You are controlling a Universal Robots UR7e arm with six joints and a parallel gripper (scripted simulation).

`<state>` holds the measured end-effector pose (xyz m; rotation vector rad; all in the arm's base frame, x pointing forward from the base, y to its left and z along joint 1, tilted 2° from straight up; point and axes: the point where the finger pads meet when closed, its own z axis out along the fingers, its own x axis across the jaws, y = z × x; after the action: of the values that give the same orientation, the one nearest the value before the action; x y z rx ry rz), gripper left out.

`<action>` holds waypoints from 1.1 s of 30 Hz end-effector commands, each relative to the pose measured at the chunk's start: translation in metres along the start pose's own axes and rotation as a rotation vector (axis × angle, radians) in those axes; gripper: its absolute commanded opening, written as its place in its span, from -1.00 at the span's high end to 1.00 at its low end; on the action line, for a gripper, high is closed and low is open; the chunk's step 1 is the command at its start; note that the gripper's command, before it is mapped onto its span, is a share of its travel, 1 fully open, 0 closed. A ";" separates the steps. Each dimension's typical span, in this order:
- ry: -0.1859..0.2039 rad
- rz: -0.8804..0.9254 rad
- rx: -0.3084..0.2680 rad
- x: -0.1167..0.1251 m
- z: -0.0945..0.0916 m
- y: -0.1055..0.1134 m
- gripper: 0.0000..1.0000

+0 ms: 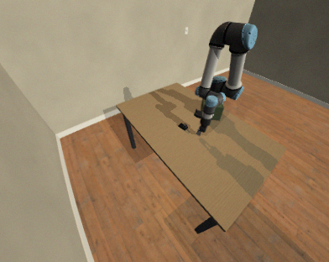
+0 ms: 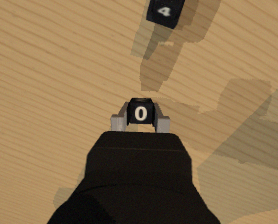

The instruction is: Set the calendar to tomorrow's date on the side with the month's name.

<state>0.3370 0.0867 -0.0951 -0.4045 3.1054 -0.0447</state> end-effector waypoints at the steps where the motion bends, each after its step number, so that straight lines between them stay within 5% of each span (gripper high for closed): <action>1: -0.005 0.000 0.002 -0.002 0.012 0.000 -0.14; 33: -0.005 0.000 0.002 -0.002 0.020 -0.001 -0.14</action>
<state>0.3392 0.0862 -0.1151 -0.4041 3.1010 -0.0463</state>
